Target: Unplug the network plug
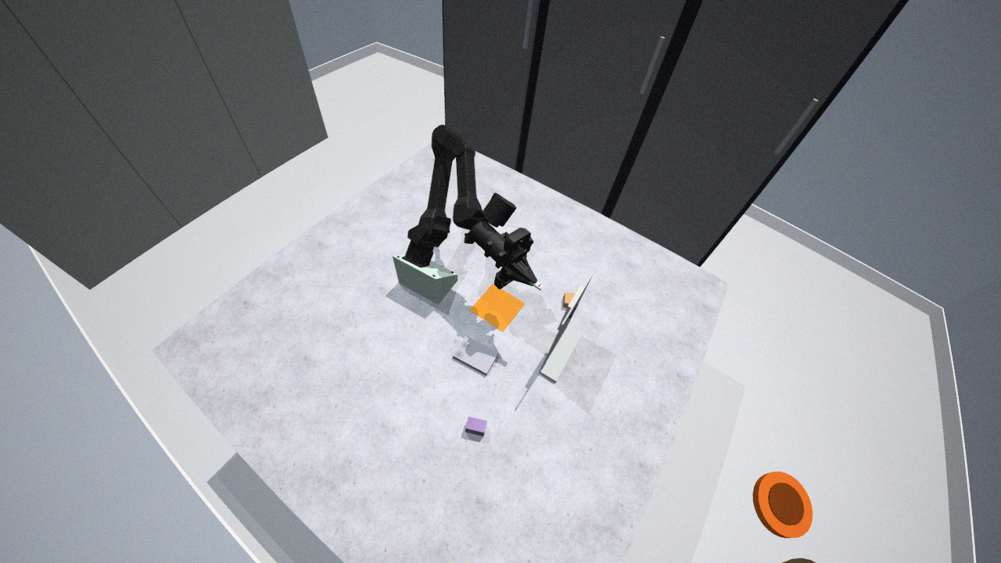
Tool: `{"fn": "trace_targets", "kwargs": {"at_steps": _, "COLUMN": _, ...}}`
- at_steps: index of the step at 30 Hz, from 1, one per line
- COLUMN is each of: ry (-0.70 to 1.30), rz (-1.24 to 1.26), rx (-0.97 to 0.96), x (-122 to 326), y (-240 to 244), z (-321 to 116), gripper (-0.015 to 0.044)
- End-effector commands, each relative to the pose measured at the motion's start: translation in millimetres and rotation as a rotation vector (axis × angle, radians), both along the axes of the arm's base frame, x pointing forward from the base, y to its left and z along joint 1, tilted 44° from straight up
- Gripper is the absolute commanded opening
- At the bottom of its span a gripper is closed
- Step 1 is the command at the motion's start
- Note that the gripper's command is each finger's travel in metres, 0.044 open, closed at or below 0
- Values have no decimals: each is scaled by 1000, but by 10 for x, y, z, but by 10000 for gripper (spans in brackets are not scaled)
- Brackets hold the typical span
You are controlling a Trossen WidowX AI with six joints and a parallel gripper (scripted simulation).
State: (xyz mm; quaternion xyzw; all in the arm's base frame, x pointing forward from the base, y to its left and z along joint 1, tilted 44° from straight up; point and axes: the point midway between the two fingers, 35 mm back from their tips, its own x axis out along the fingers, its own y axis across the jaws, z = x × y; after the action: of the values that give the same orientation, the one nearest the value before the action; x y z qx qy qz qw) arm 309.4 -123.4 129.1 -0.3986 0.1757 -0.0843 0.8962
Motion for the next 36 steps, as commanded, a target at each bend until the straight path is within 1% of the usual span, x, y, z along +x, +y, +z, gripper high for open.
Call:
{"fn": "trace_targets", "kwargs": {"at_steps": 1, "ry": 72, "rz": 59, "rx": -33, "x": 11, "y": 29, "z": -123, "gripper": 0}}
{"fn": "trace_targets", "kwargs": {"at_steps": 10, "ry": 247, "rz": 254, "rx": -104, "x": -12, "y": 183, "z": -469, "gripper": 0}}
{"fn": "trace_targets", "kwargs": {"at_steps": 19, "ry": 366, "rz": 467, "rx": -147, "x": -96, "y": 364, "z": -752, "gripper": 0}}
{"fn": "trace_targets", "kwargs": {"at_steps": 28, "ry": 424, "rz": 684, "rx": -166, "x": -220, "y": 562, "z": -953, "gripper": 0}}
{"fn": "trace_targets", "kwargs": {"at_steps": 36, "ry": 422, "rz": 867, "rx": -165, "x": -345, "y": 740, "z": -1056, "gripper": 0}}
